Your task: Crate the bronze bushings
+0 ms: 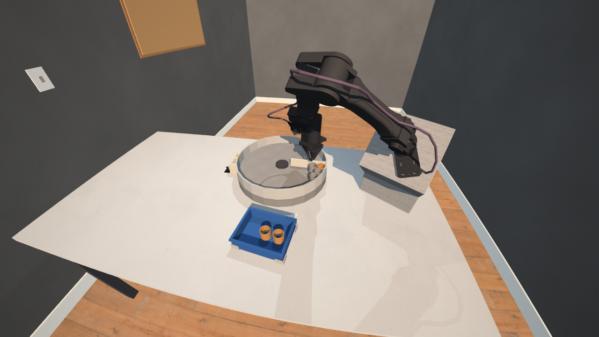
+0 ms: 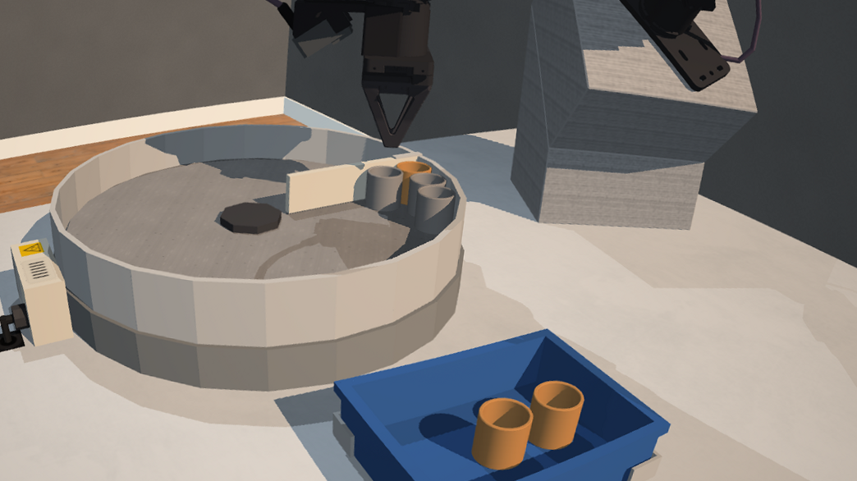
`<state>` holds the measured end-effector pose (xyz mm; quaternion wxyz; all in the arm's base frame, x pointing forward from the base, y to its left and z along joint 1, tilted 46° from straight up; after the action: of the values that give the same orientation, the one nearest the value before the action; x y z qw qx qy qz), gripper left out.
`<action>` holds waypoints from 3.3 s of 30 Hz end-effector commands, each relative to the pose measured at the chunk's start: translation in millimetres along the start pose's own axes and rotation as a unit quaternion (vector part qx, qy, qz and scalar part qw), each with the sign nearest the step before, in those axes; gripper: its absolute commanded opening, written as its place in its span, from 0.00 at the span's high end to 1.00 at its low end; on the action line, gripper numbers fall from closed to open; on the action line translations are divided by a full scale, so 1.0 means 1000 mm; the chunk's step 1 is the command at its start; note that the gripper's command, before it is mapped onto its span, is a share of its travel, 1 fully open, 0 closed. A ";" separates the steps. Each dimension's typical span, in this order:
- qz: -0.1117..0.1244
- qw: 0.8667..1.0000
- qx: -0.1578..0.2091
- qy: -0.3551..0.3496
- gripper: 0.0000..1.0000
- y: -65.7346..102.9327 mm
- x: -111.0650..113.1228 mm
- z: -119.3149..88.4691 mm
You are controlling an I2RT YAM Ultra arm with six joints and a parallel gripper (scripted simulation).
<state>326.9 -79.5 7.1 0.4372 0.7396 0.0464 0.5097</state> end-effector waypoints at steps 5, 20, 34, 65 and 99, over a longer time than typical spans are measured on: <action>0.006 1.000 -0.018 0.013 0.85 0.011 0.014 0.013; 0.005 1.000 -0.017 0.010 0.85 0.011 0.013 0.015; 0.005 1.000 -0.017 0.010 0.85 0.011 0.013 0.015; 0.006 1.000 -0.019 0.011 0.85 0.011 0.004 0.006; -0.005 1.000 0.001 -0.004 0.85 -0.025 -0.004 -0.002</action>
<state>337.4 -66.4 0.4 0.4324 0.7356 0.0532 0.5187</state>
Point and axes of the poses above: the point where the finger pads meet when closed, its own y axis back along the fingers, its own x axis across the jaws, z = x × y, the point moved 8 cm from there along y, back along the fingers, and after that the axes turned 4 degrees about -y, right-handed, at the moved point
